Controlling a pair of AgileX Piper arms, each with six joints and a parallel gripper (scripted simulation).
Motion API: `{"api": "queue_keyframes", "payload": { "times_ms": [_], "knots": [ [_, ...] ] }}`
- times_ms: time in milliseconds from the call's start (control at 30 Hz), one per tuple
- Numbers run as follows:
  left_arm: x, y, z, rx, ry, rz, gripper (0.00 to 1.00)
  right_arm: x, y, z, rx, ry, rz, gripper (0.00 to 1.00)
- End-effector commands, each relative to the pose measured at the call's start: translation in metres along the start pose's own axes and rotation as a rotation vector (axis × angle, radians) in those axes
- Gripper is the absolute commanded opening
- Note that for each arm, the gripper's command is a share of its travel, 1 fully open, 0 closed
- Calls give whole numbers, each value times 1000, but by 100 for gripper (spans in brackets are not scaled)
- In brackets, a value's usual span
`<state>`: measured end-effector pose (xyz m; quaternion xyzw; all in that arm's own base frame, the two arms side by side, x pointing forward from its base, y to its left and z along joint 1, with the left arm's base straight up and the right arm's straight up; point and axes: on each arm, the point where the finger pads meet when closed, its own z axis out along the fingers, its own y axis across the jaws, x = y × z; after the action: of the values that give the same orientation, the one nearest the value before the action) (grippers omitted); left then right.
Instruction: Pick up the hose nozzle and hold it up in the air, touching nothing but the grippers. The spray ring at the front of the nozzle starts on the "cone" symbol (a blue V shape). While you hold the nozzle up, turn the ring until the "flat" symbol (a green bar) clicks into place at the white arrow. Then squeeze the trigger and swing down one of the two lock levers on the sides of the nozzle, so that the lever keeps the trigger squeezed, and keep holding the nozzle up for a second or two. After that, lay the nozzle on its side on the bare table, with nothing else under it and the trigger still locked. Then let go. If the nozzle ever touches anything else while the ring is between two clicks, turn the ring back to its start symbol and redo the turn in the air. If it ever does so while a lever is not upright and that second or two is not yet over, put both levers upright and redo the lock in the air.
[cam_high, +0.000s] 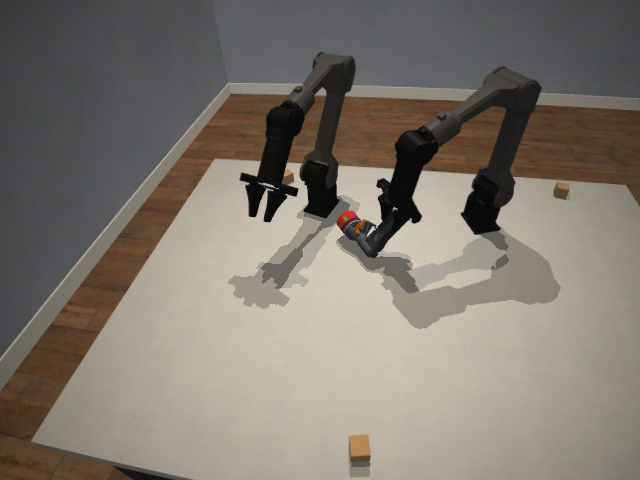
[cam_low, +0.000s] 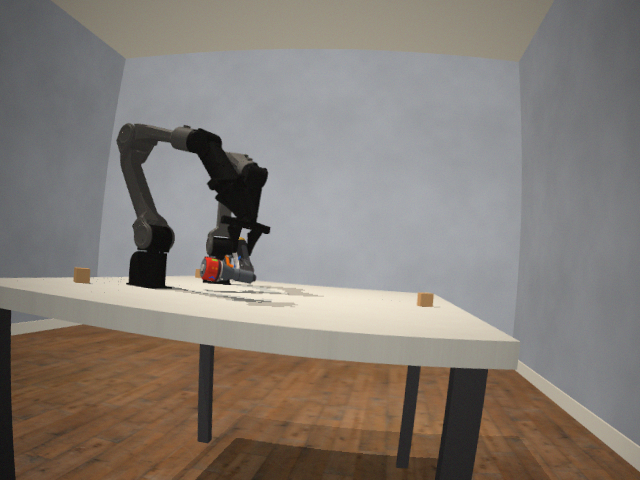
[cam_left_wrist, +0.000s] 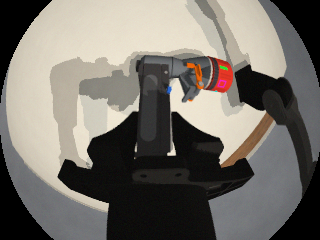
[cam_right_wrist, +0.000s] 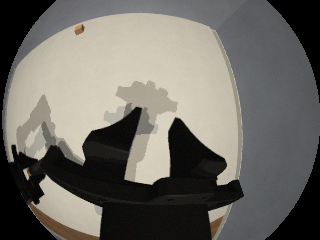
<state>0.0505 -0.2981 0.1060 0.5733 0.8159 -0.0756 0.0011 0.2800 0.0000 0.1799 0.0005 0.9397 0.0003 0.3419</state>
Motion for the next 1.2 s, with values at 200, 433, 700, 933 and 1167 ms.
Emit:
{"api": "queue_keyframes", "payload": {
  "times_ms": [200,433,700,933,1167],
  "knots": [
    [-3,5,-1,-9,-20,-13,48,-1,0,-1,0,-4,0,50],
    [-12,30,-1,-57,-97,-76,48,-1,0,-1,0,-4,0,50],
    [-28,84,-5,-155,-266,-198,48,-1,0,-1,0,-4,0,50],
    [-35,119,-11,-215,-388,-270,48,-1,0,-1,0,-4,0,50],
    [-38,168,-27,-286,-584,-355,48,-1,0,-1,0,-4,0,50]
  ]
}}
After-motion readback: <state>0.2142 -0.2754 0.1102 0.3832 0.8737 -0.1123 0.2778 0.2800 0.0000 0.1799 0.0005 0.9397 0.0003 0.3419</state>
